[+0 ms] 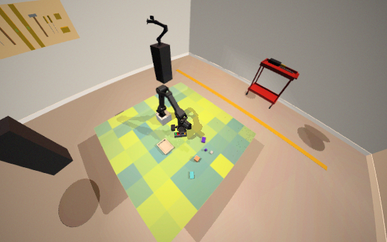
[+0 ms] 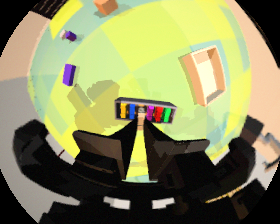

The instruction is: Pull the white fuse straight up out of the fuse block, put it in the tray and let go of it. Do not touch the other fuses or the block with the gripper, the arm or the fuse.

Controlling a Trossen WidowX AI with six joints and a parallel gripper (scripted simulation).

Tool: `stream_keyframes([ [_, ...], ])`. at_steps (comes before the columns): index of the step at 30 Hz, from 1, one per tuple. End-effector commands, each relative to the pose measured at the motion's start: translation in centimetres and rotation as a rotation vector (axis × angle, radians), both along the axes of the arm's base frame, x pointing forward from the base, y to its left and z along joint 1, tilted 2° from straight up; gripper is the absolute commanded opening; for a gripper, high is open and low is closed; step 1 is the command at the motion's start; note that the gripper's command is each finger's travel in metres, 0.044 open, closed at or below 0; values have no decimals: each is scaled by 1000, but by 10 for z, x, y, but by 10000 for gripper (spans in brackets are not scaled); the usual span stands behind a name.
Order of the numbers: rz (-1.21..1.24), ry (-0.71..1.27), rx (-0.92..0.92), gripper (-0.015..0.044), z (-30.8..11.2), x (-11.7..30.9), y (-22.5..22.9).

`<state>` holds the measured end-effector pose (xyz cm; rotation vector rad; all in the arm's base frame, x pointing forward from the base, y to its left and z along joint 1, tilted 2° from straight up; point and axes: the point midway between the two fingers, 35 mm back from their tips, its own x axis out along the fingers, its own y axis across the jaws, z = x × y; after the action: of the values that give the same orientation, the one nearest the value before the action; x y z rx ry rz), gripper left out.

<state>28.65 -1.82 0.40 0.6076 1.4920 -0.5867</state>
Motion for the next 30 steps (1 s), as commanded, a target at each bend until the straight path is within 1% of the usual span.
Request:
stream_keyframes([
  [1, -4, 1, -4, 0, 2, 0, -1],
  [17, -4, 1, -4, 0, 24, 0, -2],
  [30, -4, 0, -10, 0, 25, 4, -67],
])
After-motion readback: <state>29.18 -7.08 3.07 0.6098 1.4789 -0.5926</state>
